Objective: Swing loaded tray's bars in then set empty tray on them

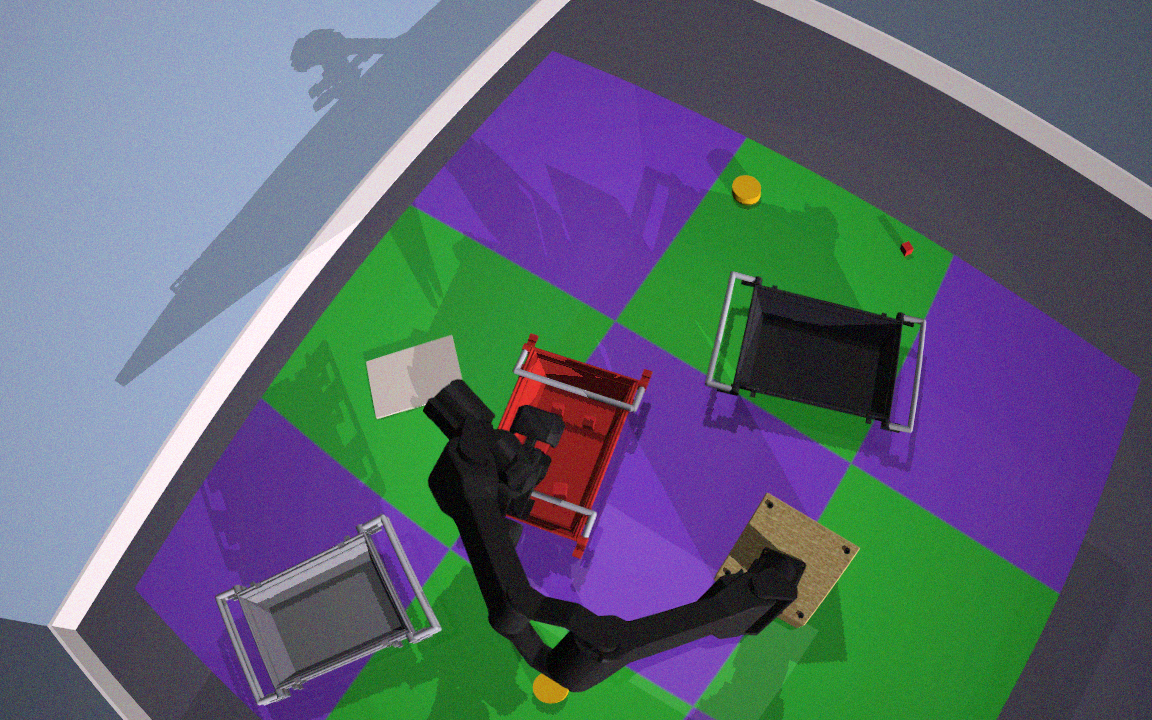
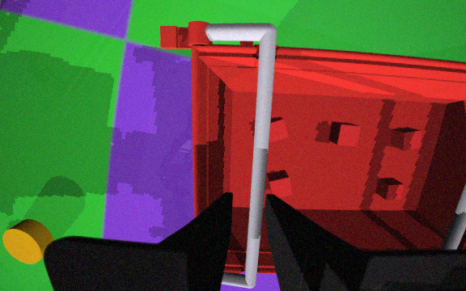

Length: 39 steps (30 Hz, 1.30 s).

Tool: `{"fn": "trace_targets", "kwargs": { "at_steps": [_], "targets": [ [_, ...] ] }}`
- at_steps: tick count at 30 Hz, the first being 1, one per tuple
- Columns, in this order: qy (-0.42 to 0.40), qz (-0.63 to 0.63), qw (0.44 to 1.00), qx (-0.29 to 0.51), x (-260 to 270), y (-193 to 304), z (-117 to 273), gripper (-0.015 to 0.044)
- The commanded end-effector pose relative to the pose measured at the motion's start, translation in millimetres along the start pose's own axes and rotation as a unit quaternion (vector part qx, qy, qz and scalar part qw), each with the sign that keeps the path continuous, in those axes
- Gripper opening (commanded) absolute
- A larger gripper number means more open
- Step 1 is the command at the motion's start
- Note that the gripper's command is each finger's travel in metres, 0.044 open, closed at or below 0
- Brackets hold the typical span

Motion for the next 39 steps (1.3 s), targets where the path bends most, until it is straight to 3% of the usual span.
{"fn": "trace_targets", "kwargs": {
  "at_steps": [1, 5, 39],
  "targets": [
    [0.0, -0.001, 1.0, -0.001, -0.2, 0.0, -0.1, 0.0087],
    [0.0, -0.001, 1.0, -0.001, -0.2, 0.0, -0.1, 0.0],
    [0.0, 0.0, 1.0, 0.0, 0.0, 0.0, 0.0, 0.0]
  ]
}}
Point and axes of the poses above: the point midway between the two fingers, 35 mm back from their tips, its own z axis back along the fingers, its own x axis across the jaws, y = z × x, the point moved 5 cm from there along z, back along the fingers, and after that the axes turned 11 degrees about z, right-handed, at the moved point
